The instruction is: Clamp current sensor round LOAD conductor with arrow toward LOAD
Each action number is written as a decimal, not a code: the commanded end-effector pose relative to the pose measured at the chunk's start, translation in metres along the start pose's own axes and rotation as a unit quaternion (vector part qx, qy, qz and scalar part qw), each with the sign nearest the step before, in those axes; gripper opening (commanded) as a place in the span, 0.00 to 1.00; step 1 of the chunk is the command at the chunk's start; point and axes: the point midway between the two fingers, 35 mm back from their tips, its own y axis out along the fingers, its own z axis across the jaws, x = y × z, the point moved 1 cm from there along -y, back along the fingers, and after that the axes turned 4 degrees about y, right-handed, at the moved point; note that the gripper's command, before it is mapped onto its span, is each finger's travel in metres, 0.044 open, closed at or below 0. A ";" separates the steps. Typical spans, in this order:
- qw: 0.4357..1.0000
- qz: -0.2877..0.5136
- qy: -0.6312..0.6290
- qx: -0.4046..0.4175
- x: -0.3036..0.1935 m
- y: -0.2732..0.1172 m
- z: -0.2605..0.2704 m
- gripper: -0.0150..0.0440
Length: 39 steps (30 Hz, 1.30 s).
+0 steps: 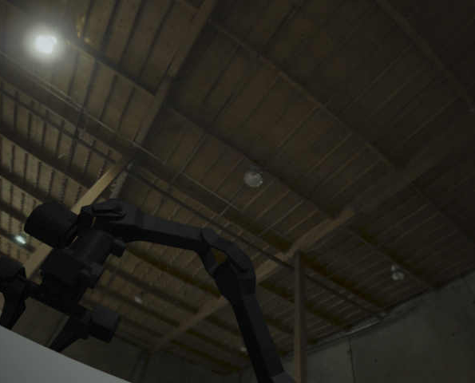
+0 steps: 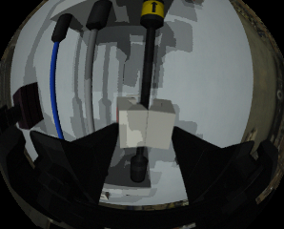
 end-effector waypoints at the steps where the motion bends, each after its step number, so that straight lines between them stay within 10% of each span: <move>1: 1.000 -0.001 0.002 0.002 0.000 0.007 0.001 0.25; 39: 1.000 0.000 0.000 0.000 0.000 0.005 0.000 0.25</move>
